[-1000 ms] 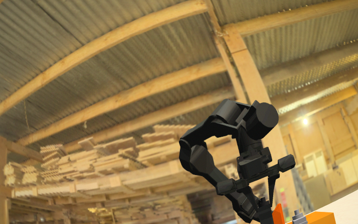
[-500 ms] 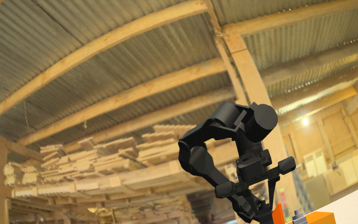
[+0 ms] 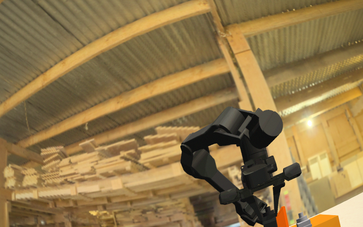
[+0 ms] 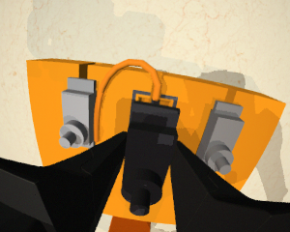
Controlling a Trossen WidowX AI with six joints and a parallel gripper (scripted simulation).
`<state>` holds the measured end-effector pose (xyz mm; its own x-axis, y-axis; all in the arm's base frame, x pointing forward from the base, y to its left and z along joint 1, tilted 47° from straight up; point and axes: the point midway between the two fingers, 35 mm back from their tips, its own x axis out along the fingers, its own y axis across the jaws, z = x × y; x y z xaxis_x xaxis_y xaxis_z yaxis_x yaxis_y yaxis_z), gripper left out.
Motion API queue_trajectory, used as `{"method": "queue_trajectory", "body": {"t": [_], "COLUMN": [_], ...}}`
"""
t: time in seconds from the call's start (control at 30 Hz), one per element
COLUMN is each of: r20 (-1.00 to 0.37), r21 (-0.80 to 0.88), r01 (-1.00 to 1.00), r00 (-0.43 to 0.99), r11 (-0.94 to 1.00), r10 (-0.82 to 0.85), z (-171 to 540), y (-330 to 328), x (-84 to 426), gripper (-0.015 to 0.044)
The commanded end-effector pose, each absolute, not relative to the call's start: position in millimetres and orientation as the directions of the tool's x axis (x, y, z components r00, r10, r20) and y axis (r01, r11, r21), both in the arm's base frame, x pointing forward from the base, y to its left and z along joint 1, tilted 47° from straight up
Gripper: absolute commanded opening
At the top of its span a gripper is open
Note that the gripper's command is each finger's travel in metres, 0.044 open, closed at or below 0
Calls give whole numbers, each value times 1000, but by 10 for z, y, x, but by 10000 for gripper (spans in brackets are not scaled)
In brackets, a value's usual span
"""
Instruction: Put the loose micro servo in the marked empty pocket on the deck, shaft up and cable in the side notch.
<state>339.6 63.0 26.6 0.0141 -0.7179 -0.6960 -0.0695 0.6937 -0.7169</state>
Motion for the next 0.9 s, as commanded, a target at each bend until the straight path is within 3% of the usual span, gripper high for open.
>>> {"method": "queue_trajectory", "body": {"t": [0.0,0.87], "r20": [-694,-694], "r21": [-718,-719], "r01": [-77,-77], "r00": [20,20], "r11": [691,691], "r10": [-719,-720], "z": [262,102], "y": [635,467], "x": [3398,3403], "gripper": [0,0]}}
